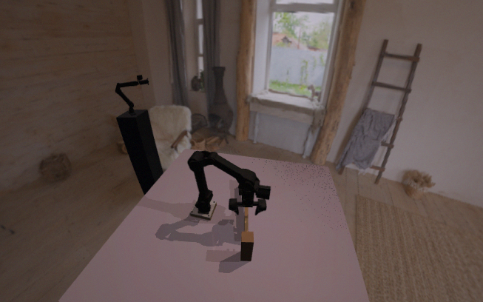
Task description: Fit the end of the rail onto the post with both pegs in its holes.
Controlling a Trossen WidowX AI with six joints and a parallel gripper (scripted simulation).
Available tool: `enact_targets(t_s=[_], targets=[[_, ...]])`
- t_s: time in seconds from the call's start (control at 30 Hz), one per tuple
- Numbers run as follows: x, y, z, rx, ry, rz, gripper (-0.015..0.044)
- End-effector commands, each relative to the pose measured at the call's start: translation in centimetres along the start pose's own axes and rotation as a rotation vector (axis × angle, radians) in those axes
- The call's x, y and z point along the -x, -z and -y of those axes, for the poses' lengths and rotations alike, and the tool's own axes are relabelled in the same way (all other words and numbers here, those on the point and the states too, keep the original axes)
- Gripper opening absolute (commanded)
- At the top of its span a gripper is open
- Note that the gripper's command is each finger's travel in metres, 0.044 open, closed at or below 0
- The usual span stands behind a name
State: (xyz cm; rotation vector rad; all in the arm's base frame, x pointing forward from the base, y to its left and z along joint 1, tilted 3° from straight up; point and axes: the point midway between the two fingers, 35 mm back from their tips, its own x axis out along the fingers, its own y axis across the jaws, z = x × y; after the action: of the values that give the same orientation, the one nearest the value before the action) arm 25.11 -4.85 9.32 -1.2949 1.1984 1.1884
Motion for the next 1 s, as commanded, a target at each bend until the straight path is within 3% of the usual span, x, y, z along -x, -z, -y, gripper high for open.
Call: enact_targets(t_s=[0.0, 0.9, 0.97], targets=[[-0.6, 0.1, 0.0, -0.004, -0.002, -0.004, 0.044], [-4.7, 0.0, -0.3, -0.004, -0.003, -0.004, 0.044], [-4.7, 0.0, -0.3, -0.004, -0.003, -0.004, 0.0387]])
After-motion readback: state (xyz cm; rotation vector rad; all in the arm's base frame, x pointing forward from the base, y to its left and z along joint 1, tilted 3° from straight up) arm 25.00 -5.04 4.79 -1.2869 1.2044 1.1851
